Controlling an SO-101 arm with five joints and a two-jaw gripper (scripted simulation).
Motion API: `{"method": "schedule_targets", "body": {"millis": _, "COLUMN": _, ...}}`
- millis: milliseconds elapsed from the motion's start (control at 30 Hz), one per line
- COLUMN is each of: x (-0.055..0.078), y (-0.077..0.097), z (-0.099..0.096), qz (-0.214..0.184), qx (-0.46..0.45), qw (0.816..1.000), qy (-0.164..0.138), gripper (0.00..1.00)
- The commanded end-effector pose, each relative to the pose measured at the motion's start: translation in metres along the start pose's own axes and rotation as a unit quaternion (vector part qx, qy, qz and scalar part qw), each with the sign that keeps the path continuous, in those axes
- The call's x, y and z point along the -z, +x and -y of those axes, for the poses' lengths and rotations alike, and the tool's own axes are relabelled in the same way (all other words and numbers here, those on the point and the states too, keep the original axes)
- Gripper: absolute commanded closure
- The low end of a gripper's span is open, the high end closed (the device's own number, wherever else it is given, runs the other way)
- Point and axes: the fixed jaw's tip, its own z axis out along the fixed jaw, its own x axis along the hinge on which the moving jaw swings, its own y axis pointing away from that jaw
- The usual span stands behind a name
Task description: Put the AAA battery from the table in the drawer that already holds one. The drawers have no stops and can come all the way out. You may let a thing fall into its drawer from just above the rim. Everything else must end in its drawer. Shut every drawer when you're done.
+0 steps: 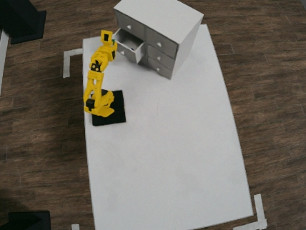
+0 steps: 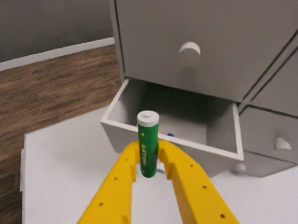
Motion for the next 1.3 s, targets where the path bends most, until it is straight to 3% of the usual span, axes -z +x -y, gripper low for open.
{"method": "schedule_targets", "body": {"millis": 0, "x": 0.000, "y": -0.002, "z": -0.002, "qz": 0.002, "qx": -0.002, "qw": 1.000, "qy": -0.005, "gripper": 1.00}}
{"method": "schedule_targets", "body": {"millis": 567, "x": 0.000, "y": 0.001, "z": 0.000, "qz": 0.002, "qx": -0.004, "qw": 1.000, "qy": 0.000, "gripper": 1.00}}
{"method": "schedule_targets", "body": {"millis": 967, "x": -0.070, "y": -0.015, "z": 0.000, "qz": 0.002, "qx": -0.004, "qw": 1.000, "qy": 0.000, "gripper": 1.00}}
{"method": "schedule_targets", "body": {"millis": 1267, "x": -0.073, "y": -0.015, "z": 0.000, "qz": 0.002, "qx": -0.004, "qw": 1.000, "qy": 0.000, "gripper": 1.00}}
